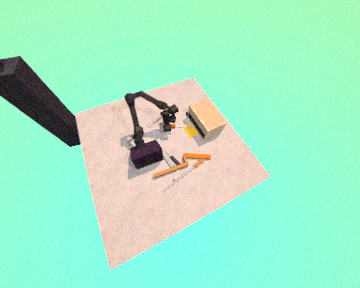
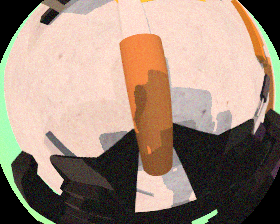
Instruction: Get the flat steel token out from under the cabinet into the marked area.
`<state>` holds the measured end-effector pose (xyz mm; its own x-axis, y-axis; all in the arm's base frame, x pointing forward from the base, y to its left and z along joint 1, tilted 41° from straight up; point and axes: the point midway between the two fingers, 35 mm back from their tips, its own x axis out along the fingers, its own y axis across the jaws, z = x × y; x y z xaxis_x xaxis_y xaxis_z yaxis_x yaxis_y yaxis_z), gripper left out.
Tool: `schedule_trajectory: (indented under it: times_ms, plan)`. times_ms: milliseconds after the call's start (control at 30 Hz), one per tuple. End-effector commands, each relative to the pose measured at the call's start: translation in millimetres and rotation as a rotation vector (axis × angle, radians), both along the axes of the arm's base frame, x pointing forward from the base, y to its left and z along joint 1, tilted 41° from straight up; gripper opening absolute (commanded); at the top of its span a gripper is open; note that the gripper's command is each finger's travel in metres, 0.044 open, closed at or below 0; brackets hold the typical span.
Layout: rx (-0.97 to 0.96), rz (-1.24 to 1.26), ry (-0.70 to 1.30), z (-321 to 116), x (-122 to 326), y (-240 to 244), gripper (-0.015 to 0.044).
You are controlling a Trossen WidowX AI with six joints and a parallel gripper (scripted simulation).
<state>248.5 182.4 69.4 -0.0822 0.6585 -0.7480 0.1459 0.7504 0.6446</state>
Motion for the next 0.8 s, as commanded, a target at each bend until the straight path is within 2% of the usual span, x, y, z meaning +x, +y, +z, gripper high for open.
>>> schedule_trajectory:
  times_ms: [0, 767]
  plan:
    - [-0.001, 0.002, 0.001, 0.6, -7.3, 1.0, 0.0]
    - [-0.001, 0.002, 0.003, 5.6, -34.0, 3.5, 0.0]
